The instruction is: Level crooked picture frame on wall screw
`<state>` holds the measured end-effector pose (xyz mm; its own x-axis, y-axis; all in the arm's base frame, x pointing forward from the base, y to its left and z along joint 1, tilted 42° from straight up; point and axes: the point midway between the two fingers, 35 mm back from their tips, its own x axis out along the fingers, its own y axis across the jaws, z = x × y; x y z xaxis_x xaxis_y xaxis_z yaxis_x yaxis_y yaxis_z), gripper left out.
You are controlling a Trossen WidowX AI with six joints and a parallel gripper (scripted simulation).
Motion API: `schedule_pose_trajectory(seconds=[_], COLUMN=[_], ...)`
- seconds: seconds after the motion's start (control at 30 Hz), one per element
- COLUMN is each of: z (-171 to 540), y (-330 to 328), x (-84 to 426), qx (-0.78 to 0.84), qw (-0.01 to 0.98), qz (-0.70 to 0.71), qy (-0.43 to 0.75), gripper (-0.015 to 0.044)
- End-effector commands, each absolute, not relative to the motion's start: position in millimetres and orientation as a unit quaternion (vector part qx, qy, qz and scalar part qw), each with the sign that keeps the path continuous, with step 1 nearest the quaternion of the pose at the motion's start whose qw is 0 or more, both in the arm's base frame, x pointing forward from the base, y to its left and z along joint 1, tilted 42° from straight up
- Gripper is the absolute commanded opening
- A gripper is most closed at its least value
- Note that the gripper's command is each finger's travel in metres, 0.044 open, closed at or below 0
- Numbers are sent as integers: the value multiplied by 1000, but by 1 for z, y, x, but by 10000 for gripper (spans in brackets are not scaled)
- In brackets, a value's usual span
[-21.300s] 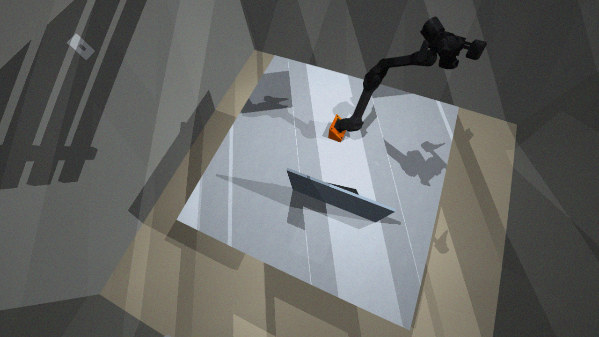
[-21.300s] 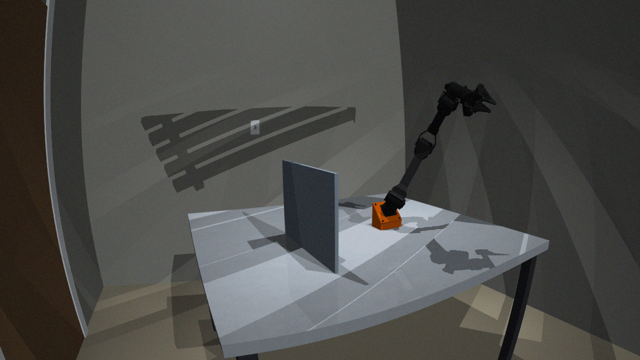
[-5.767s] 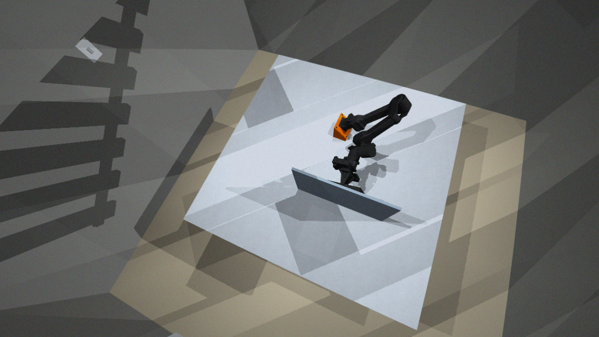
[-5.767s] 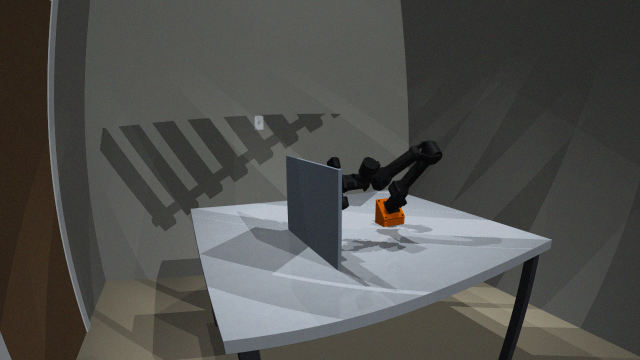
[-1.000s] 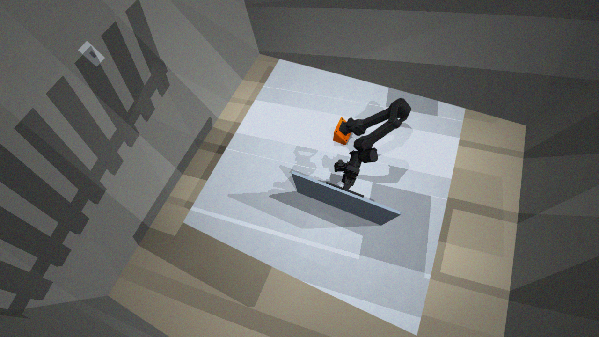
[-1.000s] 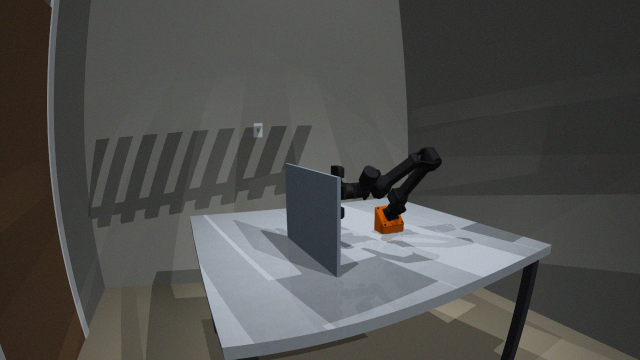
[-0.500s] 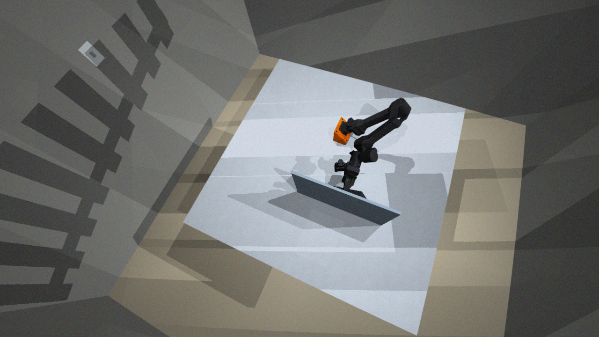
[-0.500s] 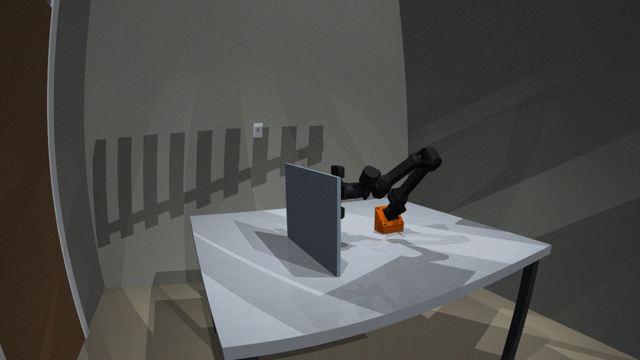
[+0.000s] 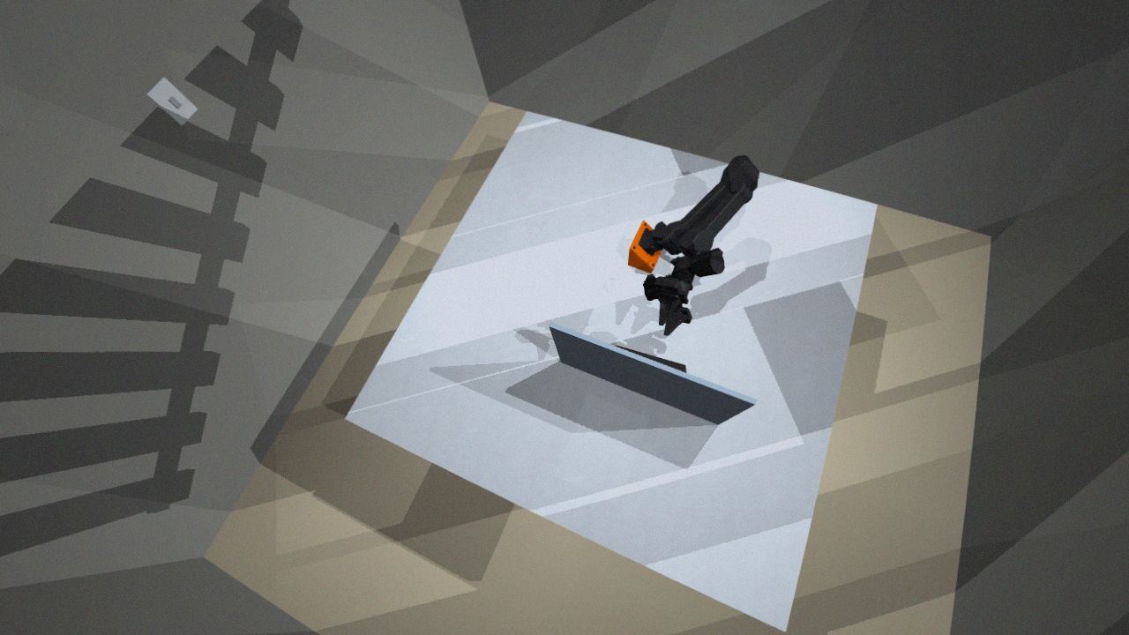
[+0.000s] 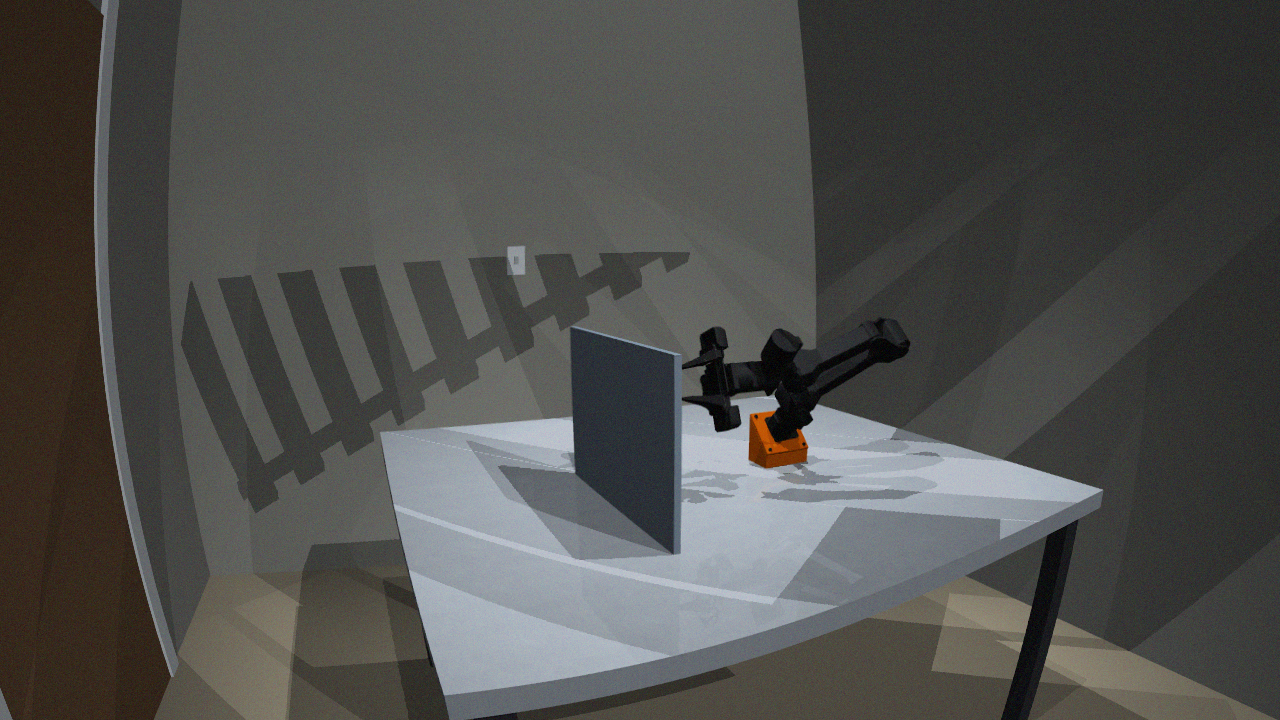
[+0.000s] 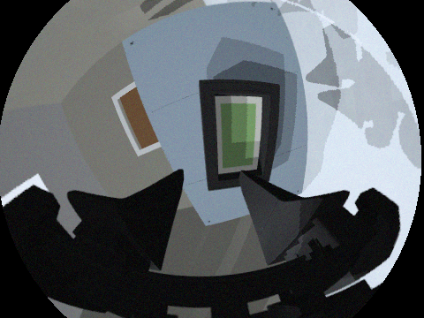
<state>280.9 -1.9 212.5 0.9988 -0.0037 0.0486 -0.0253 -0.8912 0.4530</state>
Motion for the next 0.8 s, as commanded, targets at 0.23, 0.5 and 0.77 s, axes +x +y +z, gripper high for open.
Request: schedule_pose_trajectory(seconds=[0.23,0.5,0.77], z=[225,241,241], y=[-26,-45,-45], x=[263,237,237], qx=[976,979,979], qw=[215,206,206], qz=[19,14,14], qy=[-7,-7,-7], gripper=[260,260,260])
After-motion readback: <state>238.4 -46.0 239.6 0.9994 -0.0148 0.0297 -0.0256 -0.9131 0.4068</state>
